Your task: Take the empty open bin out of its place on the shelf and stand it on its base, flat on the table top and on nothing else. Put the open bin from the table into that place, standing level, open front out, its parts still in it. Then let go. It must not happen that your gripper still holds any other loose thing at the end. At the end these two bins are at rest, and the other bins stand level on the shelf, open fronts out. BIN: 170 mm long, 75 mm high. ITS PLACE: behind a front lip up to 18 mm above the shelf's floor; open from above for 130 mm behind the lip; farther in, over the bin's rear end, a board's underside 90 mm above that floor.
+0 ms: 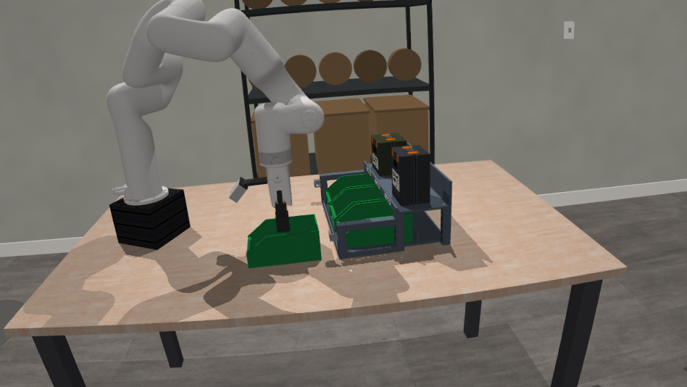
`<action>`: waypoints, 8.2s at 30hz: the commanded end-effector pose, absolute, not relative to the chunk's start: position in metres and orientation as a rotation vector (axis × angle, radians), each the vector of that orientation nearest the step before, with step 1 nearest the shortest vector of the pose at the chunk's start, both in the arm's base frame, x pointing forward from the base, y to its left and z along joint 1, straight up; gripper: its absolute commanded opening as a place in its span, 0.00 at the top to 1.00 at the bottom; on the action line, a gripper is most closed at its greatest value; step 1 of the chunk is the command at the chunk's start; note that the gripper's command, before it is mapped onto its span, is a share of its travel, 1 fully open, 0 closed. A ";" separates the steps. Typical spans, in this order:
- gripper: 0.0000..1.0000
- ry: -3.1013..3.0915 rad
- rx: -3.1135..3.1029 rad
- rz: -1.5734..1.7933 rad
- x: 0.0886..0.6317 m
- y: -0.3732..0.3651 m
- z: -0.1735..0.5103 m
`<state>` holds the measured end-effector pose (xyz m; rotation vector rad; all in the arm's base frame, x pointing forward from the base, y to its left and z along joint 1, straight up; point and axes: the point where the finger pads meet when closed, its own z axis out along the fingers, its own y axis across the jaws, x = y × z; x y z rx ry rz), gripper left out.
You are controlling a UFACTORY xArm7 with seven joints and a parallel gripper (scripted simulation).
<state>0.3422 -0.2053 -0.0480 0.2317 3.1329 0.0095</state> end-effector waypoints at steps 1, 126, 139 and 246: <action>0.74 3.130 0.231 0.007 0.343 -0.206 -0.045; 1.00 3.097 -0.579 -0.015 0.417 -0.184 0.036; 1.00 2.700 -1.556 -0.050 0.486 -0.143 0.022; 0.05 2.375 -2.048 0.002 0.487 -0.142 -0.046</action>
